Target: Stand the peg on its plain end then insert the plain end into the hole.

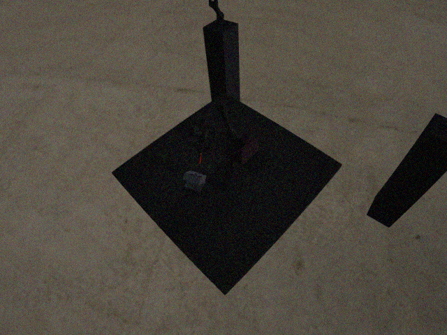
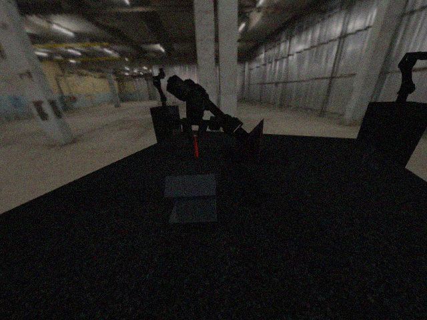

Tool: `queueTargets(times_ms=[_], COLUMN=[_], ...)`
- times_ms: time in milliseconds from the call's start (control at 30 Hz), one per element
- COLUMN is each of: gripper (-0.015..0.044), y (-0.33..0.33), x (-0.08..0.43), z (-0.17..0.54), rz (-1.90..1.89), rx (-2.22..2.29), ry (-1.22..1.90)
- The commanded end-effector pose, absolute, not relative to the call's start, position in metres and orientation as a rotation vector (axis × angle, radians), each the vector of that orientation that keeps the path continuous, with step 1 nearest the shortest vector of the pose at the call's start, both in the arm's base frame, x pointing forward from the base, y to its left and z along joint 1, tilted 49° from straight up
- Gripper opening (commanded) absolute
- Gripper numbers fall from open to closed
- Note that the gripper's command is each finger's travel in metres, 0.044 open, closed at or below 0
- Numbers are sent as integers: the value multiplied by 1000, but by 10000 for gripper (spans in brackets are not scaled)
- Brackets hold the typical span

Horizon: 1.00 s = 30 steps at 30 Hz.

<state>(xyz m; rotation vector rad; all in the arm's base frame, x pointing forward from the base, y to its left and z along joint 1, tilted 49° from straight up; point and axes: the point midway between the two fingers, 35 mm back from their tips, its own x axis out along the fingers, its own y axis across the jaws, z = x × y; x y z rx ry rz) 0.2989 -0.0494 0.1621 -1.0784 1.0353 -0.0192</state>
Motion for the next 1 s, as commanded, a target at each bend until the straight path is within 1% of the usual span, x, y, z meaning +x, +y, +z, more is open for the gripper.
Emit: queueTargets(times_ms=[0,967], gripper=[0,0], y=[-51,-67], x=[304,337], z=[155,138], rz=[-8,-4], rx=[-1086,-1122], ry=[1032,952])
